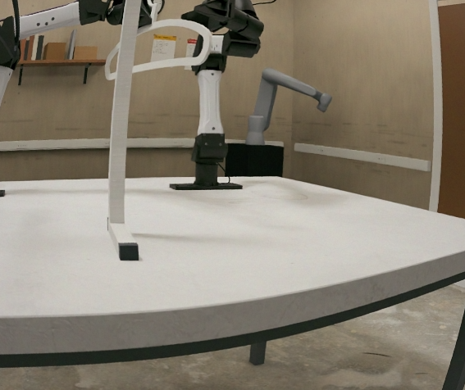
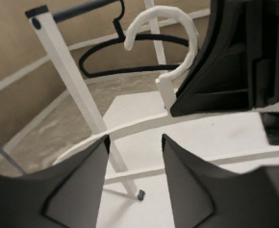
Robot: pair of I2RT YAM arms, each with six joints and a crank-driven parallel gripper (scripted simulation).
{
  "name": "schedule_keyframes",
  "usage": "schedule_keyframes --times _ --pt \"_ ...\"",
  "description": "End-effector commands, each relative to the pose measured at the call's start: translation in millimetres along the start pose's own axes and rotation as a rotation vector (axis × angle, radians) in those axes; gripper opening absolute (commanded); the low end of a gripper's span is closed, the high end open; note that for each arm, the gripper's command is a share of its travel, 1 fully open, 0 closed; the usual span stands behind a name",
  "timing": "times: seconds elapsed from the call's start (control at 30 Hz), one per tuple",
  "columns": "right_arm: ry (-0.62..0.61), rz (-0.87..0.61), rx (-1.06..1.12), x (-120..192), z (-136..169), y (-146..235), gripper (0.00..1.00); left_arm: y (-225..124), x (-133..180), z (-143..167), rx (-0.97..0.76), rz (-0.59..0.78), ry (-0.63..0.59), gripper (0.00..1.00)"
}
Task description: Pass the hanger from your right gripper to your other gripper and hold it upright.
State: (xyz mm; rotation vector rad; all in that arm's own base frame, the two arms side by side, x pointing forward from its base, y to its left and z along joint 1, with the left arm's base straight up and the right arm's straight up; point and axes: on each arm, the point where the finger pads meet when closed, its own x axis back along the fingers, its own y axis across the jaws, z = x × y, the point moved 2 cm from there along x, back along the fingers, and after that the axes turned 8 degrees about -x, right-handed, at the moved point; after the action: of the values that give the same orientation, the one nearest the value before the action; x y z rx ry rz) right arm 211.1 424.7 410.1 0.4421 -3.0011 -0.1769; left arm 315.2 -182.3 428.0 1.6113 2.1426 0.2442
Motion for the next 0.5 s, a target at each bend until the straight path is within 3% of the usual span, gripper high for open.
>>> schedule_keyframes --times 0.0,0.47 --pt "-0.011 -0.002 -0.020 2 -7 -1 0.01 3 -5 5 -0.207 0.017 0.049 0.49" --pt "-0.011 -0.002 -0.020 2 -7 -1 0.01 10 -20 21 -0.744 0.083 0.095 0.49"
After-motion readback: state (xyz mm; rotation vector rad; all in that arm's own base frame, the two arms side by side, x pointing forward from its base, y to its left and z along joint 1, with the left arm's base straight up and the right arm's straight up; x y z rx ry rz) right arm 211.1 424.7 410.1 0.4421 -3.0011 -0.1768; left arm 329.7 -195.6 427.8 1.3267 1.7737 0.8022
